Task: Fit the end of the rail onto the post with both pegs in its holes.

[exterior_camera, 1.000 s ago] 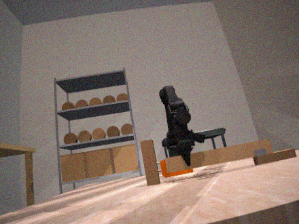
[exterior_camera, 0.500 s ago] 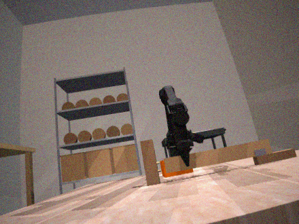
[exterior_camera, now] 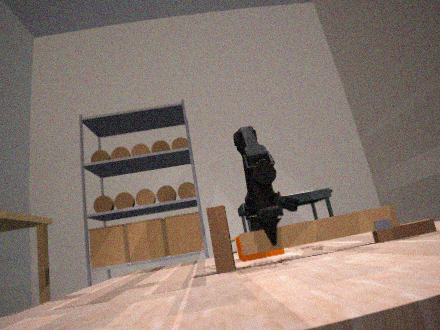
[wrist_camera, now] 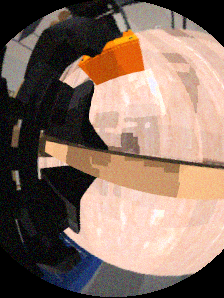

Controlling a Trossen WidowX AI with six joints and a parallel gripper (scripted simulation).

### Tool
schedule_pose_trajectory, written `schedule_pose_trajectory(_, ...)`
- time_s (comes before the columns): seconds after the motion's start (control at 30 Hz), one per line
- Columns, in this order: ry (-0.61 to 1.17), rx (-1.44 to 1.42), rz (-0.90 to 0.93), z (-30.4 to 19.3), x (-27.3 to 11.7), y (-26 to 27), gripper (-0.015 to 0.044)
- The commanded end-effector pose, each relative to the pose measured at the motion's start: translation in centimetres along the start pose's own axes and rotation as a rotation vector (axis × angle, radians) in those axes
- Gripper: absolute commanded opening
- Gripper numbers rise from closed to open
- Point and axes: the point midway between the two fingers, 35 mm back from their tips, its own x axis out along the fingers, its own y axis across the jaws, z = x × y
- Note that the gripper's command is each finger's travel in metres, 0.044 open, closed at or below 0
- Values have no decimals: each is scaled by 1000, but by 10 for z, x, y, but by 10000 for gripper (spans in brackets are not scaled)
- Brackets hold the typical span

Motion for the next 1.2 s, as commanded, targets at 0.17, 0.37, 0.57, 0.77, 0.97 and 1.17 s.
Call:
schedule_pose_trajectory(0.17, 1, -3, -1, -3, -1, 0, 0)
schedule_pose_trajectory(0.37, 2, -3, -1, -5, -1, 0, 0)
schedule_pose_trajectory(0.57, 2, -3, -1, -7, -1, 0, 0)
schedule_pose_trajectory(0.77, 2, -3, -1, -9, -1, 0, 0)
schedule_pose_trajectory(0.97, 2, -3, -1, -11, -1, 0, 0)
schedule_pose_trajectory(1.17, 2, -3, -1, -13, 0, 0, 0)
